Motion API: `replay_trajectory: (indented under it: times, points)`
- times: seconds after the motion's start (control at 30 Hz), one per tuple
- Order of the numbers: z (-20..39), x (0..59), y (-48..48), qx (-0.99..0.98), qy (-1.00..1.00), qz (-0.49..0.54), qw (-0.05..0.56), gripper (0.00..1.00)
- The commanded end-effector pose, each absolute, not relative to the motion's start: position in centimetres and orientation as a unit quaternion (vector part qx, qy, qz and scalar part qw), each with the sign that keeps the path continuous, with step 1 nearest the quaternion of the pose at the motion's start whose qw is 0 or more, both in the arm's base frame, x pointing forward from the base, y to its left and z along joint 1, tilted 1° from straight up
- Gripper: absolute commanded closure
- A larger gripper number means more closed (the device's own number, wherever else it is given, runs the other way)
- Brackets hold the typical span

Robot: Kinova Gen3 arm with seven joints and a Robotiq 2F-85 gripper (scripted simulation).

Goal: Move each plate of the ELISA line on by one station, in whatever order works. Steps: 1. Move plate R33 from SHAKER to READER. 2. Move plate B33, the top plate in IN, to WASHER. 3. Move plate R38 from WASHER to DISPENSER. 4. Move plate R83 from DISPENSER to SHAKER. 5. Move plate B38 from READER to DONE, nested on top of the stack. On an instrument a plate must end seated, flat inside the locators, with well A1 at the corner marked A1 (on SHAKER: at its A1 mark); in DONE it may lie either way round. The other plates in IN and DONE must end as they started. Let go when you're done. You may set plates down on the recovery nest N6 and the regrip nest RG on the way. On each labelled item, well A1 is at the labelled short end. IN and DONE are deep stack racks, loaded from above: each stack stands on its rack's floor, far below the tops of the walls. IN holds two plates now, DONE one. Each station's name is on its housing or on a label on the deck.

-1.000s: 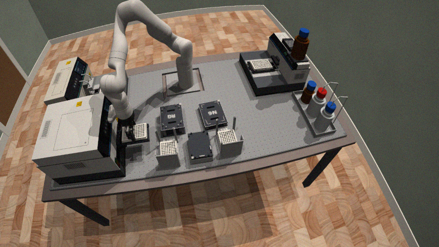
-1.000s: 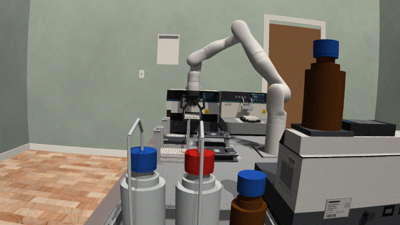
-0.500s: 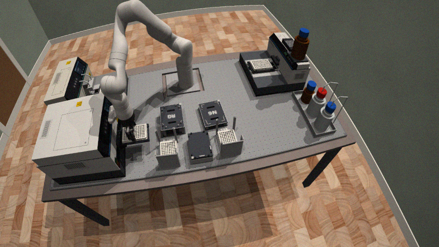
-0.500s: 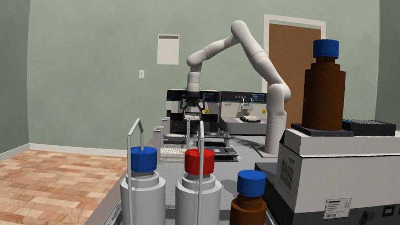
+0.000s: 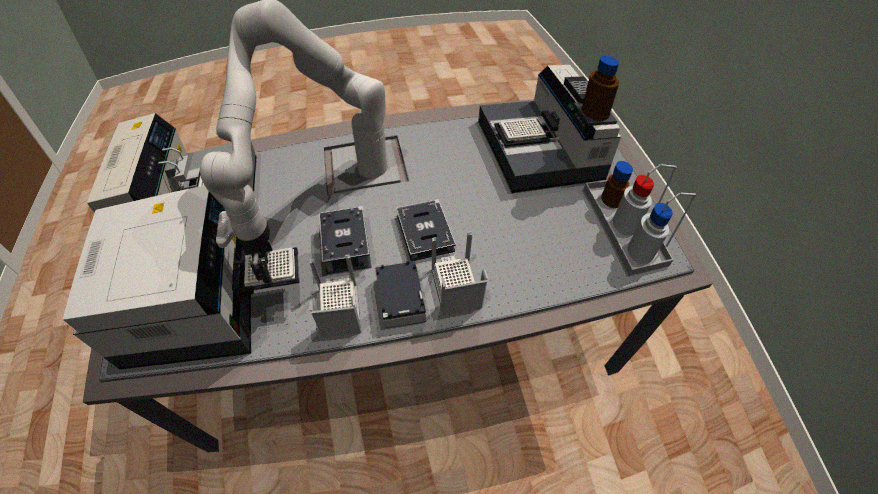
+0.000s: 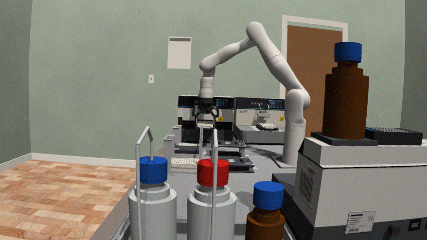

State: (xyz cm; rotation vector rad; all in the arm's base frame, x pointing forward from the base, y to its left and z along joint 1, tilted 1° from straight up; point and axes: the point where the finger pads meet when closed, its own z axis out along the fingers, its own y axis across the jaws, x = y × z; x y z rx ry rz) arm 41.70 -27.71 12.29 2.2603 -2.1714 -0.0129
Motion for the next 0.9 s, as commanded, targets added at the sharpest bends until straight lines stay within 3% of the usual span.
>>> replay_trajectory:
  times: [0.0, 0.87]
  points:
    - [12.4, 41.6, -27.7, 0.721, -0.692, -0.004, 0.005, 0.00]
    - [13.8, 41.8, -27.6, 0.722, -0.691, -0.005, 0.003, 0.00]
